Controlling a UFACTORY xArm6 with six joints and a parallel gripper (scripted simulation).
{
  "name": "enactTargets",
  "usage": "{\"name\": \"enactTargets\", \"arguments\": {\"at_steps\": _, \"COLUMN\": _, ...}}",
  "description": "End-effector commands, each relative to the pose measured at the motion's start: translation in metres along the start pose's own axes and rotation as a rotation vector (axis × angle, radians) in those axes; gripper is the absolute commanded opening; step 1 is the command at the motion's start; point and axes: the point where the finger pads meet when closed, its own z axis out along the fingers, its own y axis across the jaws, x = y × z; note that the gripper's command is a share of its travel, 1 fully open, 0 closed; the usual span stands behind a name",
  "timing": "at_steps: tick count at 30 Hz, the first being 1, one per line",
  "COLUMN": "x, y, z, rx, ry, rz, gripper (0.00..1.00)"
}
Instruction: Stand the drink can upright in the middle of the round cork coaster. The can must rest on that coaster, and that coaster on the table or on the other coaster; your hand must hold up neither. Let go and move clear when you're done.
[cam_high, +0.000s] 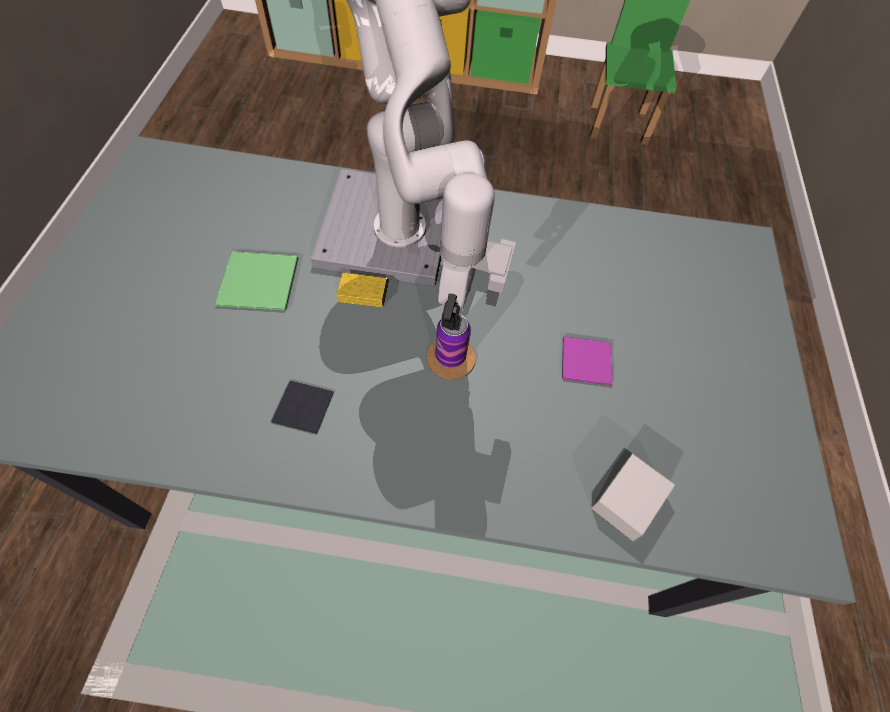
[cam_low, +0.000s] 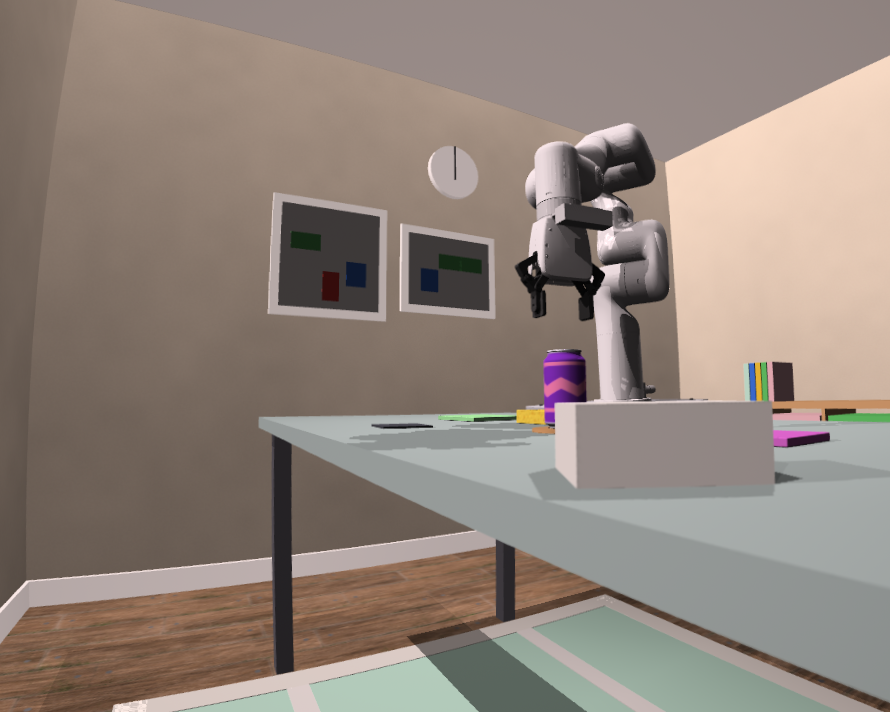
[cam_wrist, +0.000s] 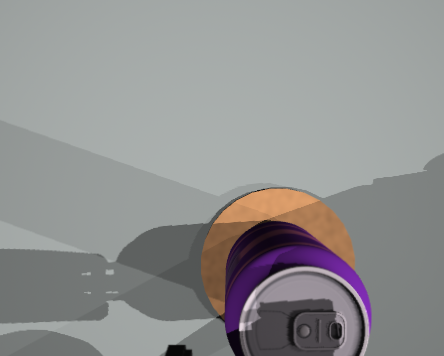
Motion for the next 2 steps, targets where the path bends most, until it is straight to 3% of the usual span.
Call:
{"name": "enactTargets", "arguments": {"at_steps": 1, "x": 0.0010, "y": 0.0014, "z": -0.0024, "rx": -0.005, "ry": 0.003, "rz": 0.000, "gripper": 1.00}}
{"name": "enactTargets", "arguments": {"at_steps": 2, "x": 0.0010, "y": 0.0014, "z": -0.0024, "rx": -0.005, "ry": 0.003, "rz": 0.000, "gripper": 1.00}}
